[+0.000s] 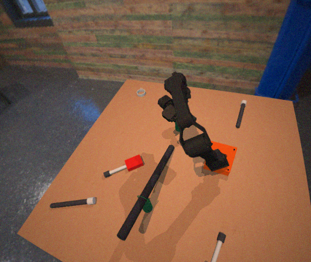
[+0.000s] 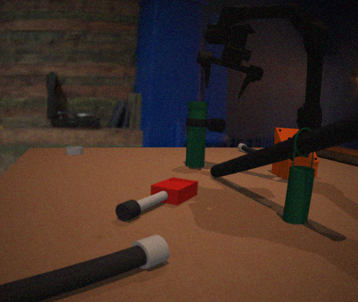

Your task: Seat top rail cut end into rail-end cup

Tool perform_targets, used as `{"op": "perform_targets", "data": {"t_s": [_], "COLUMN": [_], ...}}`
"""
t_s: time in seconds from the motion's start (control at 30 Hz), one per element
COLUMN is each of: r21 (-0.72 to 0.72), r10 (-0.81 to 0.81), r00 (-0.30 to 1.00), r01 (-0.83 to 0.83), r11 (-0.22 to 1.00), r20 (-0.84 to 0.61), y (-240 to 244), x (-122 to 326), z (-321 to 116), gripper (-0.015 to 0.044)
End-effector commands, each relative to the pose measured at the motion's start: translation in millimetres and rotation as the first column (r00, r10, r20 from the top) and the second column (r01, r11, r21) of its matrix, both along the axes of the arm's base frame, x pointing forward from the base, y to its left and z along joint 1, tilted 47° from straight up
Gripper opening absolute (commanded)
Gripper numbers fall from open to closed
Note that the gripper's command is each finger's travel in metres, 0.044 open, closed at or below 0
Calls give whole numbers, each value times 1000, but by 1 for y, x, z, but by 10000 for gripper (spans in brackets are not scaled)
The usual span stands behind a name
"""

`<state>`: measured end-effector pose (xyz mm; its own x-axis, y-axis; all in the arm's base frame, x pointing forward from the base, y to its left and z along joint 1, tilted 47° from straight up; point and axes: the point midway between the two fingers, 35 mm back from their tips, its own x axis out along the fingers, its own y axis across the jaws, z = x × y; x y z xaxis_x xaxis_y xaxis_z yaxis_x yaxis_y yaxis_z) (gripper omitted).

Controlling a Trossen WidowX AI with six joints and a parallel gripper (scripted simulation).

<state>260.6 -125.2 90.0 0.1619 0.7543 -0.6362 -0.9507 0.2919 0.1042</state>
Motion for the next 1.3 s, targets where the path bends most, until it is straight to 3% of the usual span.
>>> {"op": "perform_targets", "data": {"t_s": [0.0,0.13,1.27], "r21": [-143,-200,-244], "r10": [487,614,666], "r00": [817,680,643], "r01": [-467,-590,-625], "r11": [873,783,742], "r20": [309,400,378], "y": [-32,-41,-2], "x": [-9,-14,-15], "z": [-49,-65,-100], "gripper": [440,440,440]}}
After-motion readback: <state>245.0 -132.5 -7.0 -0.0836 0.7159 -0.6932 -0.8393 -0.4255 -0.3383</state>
